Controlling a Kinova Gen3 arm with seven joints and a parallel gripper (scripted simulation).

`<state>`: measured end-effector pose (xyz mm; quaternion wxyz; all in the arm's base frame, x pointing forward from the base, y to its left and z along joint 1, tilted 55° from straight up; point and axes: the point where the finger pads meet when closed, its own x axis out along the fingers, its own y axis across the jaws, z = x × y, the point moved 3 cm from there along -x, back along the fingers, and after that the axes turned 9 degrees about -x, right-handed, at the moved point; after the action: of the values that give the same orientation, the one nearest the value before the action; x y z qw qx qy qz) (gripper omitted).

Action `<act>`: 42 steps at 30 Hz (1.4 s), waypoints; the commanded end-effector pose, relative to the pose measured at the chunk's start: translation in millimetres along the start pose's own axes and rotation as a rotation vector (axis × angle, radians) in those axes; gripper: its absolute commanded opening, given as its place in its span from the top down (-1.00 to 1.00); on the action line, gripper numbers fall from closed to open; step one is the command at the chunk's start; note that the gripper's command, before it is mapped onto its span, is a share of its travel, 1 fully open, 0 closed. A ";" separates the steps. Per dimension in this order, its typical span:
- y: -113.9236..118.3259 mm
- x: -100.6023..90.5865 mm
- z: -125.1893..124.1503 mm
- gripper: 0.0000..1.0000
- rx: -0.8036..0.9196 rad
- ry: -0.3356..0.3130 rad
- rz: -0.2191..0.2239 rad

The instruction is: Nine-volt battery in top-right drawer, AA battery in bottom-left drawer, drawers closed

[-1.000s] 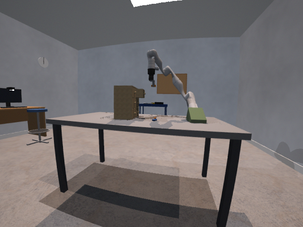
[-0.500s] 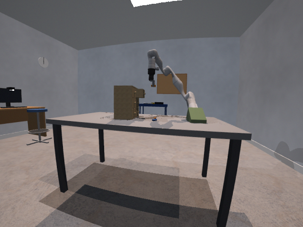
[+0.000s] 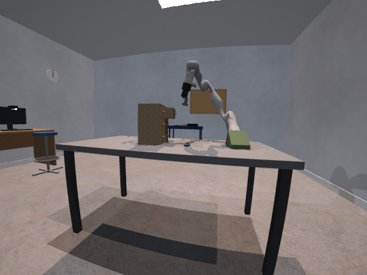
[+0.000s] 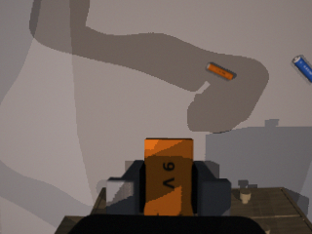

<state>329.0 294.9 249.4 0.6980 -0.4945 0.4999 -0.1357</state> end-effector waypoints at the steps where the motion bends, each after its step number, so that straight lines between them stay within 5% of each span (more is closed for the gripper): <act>1: -5.0 -7.2 -8.6 -0.02 -0.010 -0.092 -0.010; 3: -5.0 -7.2 -8.6 -0.02 -0.010 -0.092 -0.010; 18: -2.7 1.5 -28.4 -0.02 -0.007 -0.619 -0.096; 20: -2.7 1.5 -28.4 -0.02 -0.007 -0.619 -0.096; 31: -1.7 7.8 -36.0 -0.02 -0.006 -0.870 -0.136; 42: -1.2 9.7 -38.2 -0.02 -0.007 -0.955 -0.146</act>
<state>303.7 266.8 246.7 0.8393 -0.5329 0.0922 0.0550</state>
